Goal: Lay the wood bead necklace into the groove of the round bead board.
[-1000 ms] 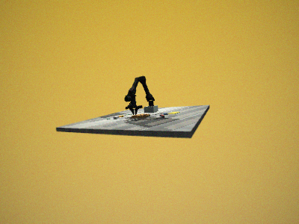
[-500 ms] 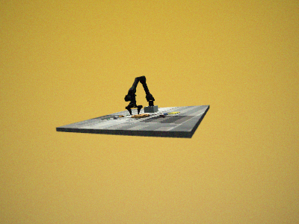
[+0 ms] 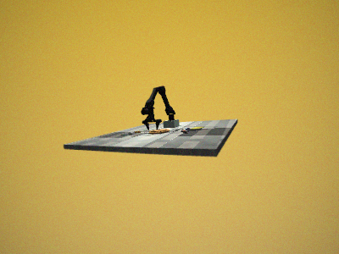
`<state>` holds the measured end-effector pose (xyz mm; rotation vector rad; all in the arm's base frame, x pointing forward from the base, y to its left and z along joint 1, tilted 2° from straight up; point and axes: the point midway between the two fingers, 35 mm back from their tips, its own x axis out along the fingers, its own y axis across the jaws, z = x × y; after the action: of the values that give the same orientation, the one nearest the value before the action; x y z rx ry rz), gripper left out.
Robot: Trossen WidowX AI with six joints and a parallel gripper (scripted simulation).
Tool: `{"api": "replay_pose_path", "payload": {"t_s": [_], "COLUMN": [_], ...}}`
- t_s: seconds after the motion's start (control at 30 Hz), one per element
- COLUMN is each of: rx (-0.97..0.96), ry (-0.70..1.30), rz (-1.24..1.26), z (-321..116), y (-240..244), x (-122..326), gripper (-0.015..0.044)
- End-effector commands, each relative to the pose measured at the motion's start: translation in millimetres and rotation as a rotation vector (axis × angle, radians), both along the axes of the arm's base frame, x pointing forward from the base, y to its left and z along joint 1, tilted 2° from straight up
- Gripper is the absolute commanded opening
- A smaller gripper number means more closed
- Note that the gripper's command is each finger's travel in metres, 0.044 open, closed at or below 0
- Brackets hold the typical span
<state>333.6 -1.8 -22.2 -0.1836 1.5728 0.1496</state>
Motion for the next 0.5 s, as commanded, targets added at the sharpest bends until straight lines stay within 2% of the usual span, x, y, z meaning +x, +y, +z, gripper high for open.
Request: {"api": "replay_pose_path", "payload": {"t_s": [0.0,0.47], "rx": [-0.001,0.000], "ry": [0.000,0.000], "rz": [0.004,0.004], "z": [0.6,10.5], "y": [0.1,0.3], "x": [0.3,1.5], "gripper": [0.0440,0.0440]}}
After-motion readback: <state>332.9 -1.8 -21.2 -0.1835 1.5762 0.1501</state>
